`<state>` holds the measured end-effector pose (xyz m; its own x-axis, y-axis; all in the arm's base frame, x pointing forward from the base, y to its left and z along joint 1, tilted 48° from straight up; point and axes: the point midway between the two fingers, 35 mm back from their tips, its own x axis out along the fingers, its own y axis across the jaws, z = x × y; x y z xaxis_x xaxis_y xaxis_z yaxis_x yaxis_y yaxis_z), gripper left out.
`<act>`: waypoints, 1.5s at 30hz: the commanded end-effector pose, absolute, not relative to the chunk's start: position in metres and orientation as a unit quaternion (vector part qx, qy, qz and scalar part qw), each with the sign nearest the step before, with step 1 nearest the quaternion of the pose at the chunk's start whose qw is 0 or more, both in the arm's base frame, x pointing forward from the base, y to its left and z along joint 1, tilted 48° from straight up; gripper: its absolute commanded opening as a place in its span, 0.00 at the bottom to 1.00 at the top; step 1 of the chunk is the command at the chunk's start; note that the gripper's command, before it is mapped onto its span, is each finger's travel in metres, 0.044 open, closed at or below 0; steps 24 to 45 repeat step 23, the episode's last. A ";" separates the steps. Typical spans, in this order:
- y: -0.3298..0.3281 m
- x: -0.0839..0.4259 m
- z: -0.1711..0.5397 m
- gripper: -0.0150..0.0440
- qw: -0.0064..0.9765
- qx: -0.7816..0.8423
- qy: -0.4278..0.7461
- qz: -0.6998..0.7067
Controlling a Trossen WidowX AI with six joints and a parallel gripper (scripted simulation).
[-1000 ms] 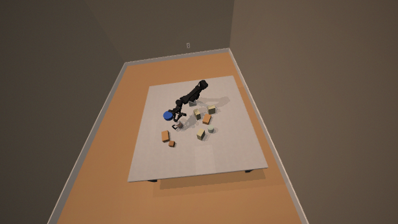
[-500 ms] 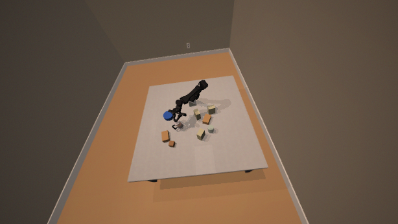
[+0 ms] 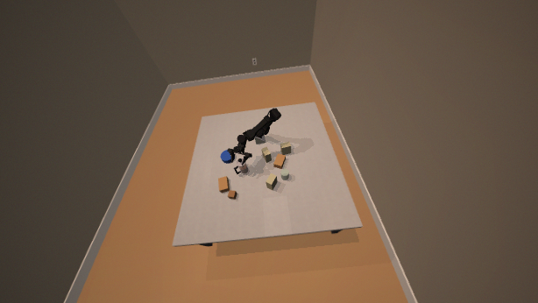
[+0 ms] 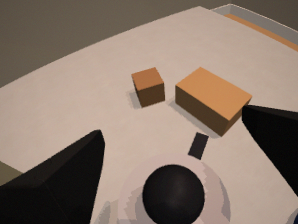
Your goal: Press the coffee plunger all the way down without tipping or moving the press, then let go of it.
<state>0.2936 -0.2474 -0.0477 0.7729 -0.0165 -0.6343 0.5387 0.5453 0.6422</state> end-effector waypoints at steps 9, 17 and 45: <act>-0.287 0.265 0.021 1.00 0.827 0.447 0.299 -0.163; -0.286 0.265 0.019 1.00 0.827 0.447 0.299 -0.163; -0.286 0.265 0.019 1.00 0.827 0.447 0.299 -0.163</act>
